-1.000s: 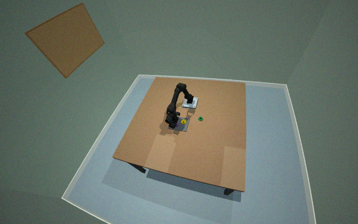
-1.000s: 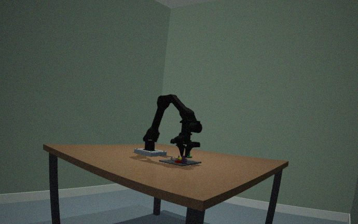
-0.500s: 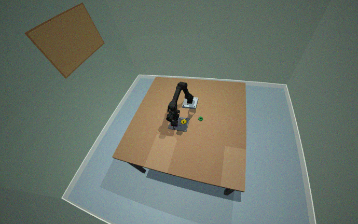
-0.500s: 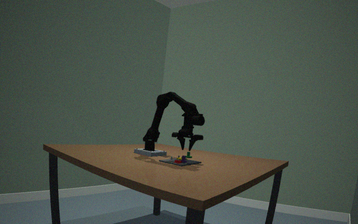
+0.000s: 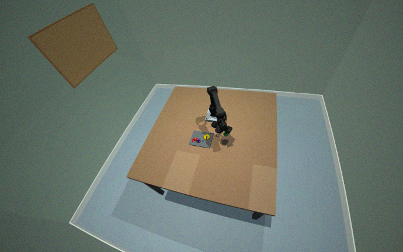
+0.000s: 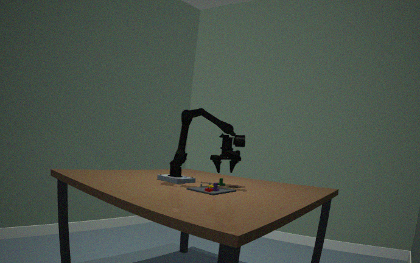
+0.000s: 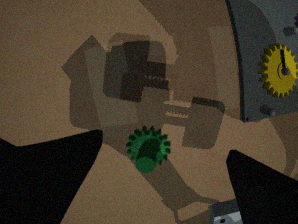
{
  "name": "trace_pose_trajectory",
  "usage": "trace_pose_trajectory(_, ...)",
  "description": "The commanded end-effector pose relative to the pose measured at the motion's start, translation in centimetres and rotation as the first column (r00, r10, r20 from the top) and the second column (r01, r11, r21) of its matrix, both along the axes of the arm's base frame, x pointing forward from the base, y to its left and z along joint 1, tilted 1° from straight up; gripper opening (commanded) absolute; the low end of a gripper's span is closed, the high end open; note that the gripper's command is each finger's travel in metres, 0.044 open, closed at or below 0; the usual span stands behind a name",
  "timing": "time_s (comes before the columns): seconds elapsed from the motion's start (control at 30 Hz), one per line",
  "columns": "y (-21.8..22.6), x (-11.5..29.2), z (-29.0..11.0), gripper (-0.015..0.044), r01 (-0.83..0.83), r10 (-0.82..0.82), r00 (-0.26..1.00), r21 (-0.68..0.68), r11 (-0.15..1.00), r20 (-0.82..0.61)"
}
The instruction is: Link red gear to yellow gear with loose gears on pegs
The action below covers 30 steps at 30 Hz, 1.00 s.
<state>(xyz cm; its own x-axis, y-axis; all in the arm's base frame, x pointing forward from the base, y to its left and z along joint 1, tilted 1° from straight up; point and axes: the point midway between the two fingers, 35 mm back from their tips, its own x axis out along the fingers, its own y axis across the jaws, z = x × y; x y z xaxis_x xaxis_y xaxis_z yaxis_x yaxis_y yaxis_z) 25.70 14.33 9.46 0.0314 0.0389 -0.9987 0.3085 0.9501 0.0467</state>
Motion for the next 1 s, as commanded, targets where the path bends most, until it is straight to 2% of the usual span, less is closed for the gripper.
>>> trace_pose_trajectory(0.0, 2.4, -3.5, -0.2, 0.0440, -0.241, 0.241, 0.971, -0.012, 0.971, -0.004)
trace_pose_trajectory(0.2, 2.7, -3.8, -0.2, 0.0440, -0.253, 0.253, 0.968, -0.013, 0.967, -0.005)
trace_pose_trajectory(0.43, 2.7, -3.8, -2.4, 0.0440, -0.253, 0.253, 0.968, -0.013, 0.967, -0.005)
trace_pose_trajectory(0.97, 2.8, -3.8, -4.5, 0.0440, -0.253, 0.253, 0.968, -0.013, 0.967, -0.005)
